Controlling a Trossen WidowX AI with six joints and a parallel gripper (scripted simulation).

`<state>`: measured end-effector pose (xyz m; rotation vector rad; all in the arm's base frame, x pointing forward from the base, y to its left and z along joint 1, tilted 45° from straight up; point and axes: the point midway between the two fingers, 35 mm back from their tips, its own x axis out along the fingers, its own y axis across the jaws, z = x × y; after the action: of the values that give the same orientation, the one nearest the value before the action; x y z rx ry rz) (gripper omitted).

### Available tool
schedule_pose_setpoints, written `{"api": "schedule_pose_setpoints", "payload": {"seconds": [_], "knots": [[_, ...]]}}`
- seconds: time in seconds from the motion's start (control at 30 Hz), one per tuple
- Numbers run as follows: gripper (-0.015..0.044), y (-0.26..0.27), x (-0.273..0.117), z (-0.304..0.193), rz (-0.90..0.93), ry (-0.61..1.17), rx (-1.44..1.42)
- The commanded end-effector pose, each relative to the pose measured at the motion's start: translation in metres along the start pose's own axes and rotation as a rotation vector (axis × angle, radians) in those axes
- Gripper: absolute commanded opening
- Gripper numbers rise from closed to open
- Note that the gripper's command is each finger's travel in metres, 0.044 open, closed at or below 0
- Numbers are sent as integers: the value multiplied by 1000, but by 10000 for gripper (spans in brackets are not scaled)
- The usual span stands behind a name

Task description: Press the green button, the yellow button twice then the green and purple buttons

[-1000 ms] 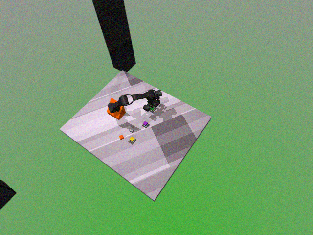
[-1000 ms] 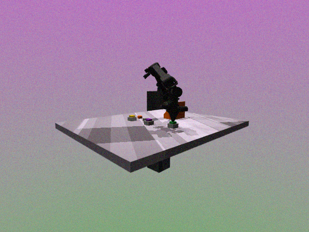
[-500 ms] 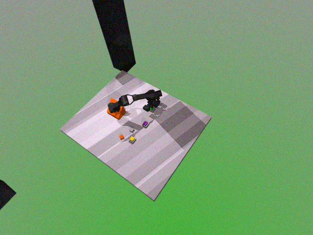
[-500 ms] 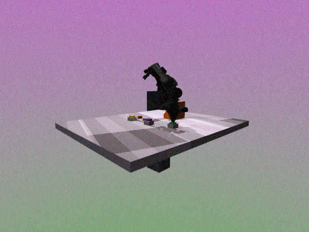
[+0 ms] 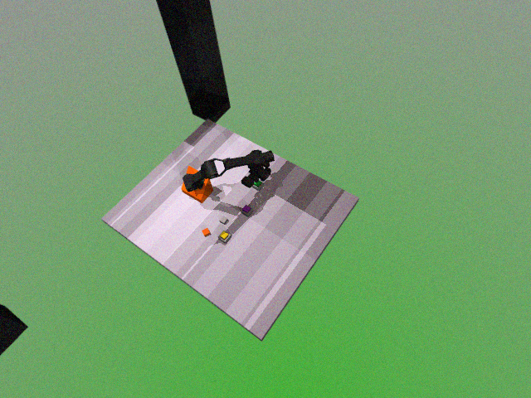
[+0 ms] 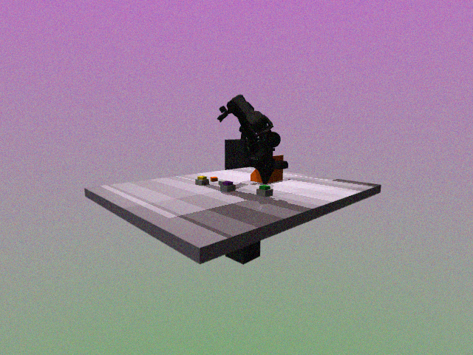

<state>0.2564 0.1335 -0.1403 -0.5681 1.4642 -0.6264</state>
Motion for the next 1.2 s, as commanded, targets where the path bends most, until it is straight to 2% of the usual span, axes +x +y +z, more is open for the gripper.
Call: {"api": "schedule_pose_setpoints", "payload": {"seconds": [0.0, 0.1, 0.27, 0.5, 0.6, 0.83, 1.17], "knots": [[20, 2, -18, 2, 12, -7, 10], [20, 2, -20, 2, 13, -7, 10], [20, 2, -77, 2, 15, -6, 9], [20, -9, -83, 10, 22, -6, 6], [20, -60, -91, 41, 48, -6, -3], [20, -162, -94, 75, 64, -14, -6], [20, -321, -82, 66, 17, -14, 4]]}}
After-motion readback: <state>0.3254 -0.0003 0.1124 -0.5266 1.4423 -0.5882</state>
